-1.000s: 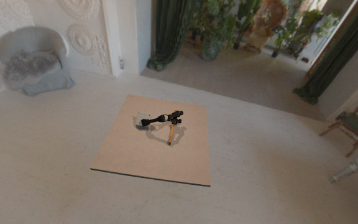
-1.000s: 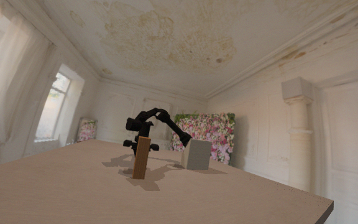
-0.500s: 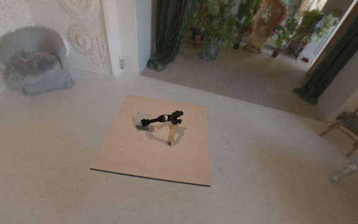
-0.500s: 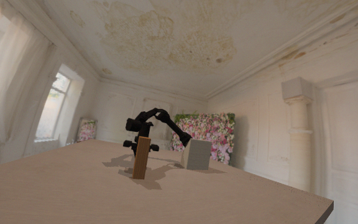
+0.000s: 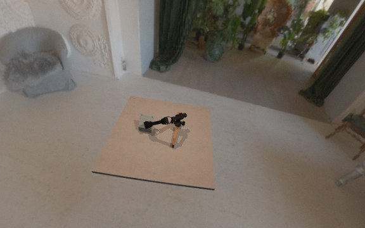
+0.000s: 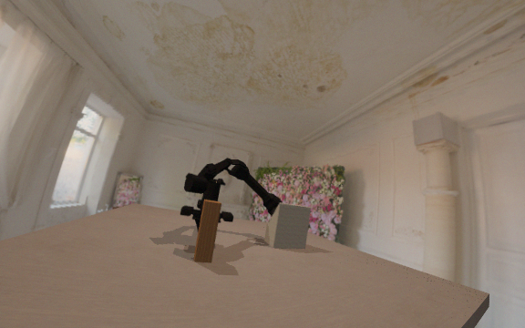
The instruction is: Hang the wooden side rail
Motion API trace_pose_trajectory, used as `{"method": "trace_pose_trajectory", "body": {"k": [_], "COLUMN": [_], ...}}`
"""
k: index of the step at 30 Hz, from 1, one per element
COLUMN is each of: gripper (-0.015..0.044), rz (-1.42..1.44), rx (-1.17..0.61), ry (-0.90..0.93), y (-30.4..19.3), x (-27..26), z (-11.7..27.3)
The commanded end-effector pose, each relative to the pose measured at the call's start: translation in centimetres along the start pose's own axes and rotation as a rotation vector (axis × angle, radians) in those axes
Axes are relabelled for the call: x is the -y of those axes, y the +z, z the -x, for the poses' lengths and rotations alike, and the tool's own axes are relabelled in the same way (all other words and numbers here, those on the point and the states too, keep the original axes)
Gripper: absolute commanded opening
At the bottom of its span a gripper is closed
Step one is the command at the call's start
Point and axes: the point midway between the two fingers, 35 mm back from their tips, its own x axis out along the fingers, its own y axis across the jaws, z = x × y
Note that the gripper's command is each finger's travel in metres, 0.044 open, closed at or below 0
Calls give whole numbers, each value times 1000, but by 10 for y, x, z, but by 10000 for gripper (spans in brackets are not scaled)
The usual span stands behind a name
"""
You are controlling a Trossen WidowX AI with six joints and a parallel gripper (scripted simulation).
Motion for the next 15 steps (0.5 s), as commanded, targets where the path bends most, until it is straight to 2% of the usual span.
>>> {"method": "trace_pose_trajectory", "body": {"k": [1,14,15], "gripper": [0,0,26], "rz": [4,4,2], "rx": [-7,-7,0], "ry": [4,4,0], "y": [-3,-3,0], "x": [0,0,1], "z": [1,-1,-1]}}
